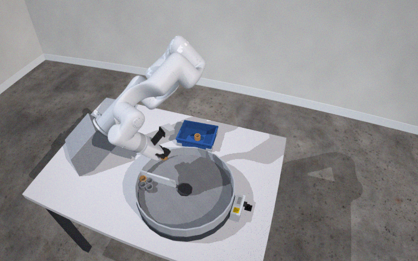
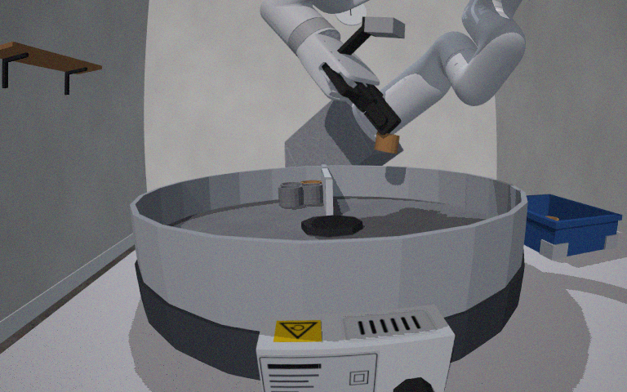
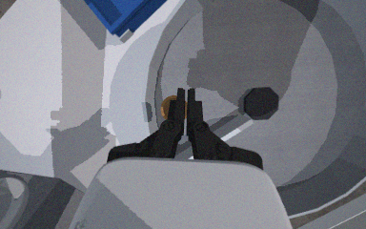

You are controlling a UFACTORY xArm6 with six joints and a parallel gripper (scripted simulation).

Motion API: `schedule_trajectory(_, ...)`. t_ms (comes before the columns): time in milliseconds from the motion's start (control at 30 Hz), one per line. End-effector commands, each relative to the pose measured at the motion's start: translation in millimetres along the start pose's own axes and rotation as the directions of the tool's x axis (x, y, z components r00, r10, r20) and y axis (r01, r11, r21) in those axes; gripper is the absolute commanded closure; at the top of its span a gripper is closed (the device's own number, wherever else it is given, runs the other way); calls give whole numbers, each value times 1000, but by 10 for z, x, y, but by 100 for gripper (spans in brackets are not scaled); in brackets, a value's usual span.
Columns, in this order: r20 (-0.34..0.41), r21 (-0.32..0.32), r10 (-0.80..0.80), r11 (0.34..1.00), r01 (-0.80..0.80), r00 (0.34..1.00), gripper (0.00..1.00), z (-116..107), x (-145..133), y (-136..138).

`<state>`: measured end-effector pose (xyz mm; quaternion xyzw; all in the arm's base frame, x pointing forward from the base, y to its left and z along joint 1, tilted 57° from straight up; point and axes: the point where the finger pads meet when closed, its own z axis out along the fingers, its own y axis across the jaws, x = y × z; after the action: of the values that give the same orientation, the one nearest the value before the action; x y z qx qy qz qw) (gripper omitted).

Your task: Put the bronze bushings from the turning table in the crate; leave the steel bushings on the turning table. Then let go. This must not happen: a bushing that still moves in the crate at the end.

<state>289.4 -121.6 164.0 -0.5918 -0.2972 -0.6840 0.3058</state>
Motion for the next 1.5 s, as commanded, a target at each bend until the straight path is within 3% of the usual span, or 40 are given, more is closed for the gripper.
schedule_trajectory(0,5,74,-99,992,98,995,100,218,288,-228)
schedule_trajectory(233,-8,164,-205,965,204,979,100,465,575,-493)
schedule_trajectory(300,-8,164,-205,965,204,979,100,465,575,-493)
schedule_trajectory(800,-71,351,-426,836,422,902,100,1023,1224,-1082)
schedule_trajectory(867,-71,351,-426,836,422,902,100,1023,1224,-1082)
schedule_trajectory(1233,-137,458,-551,702,545,823,100,1393,1654,-1477)
schedule_trajectory(1467,-150,473,-569,677,564,809,100,1449,1723,-1549)
